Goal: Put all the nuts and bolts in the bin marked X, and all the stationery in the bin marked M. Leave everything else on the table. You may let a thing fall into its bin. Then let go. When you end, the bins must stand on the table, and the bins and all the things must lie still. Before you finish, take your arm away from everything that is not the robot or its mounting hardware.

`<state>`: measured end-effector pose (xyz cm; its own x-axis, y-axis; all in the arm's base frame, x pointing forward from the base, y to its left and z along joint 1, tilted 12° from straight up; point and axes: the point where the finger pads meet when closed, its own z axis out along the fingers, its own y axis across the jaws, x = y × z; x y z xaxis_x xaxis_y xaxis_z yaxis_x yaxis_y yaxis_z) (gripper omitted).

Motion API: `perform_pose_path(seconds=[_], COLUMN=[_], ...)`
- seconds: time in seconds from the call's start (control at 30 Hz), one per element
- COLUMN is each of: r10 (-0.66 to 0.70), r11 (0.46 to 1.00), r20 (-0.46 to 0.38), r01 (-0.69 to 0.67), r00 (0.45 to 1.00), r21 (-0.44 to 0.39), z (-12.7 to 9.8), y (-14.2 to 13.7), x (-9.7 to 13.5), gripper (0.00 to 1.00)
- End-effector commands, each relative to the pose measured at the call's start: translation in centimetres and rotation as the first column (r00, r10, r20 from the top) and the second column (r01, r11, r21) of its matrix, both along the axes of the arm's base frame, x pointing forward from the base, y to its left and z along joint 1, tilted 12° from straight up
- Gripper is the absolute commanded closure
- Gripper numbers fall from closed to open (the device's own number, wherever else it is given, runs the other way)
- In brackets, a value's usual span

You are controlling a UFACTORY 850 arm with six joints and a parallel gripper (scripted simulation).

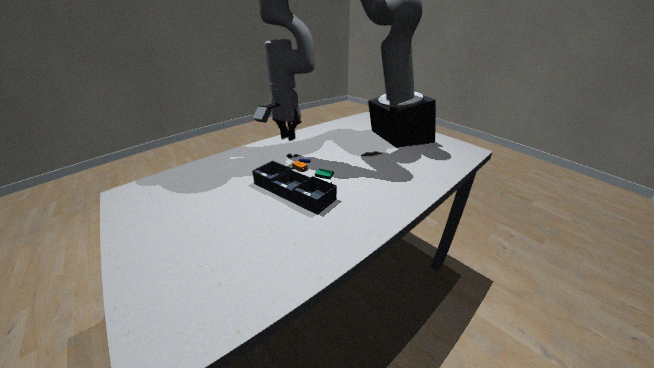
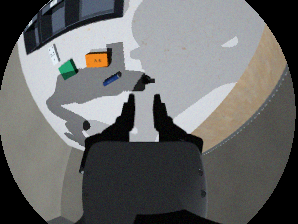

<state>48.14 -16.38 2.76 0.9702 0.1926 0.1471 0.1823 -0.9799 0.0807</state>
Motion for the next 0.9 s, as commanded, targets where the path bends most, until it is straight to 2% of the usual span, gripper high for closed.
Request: perform_pose_path(seconds=[0.0, 0.53, 0.87], r10=[-0.004, -0.004, -0.004], r11=[0.999, 0.999, 0.999], r20=[0.033, 0.033, 0.033], r01=[0.005, 0.005, 0.005], r00=[0.999, 0.999, 0.999], r21=[-0.041, -0.041, -0.041], z=[0.0, 0.0, -3.9], y=[0.0, 0.0, -0.4], x=[0.0, 0.0, 0.8], gripper=[0.70, 0.70, 0.70])
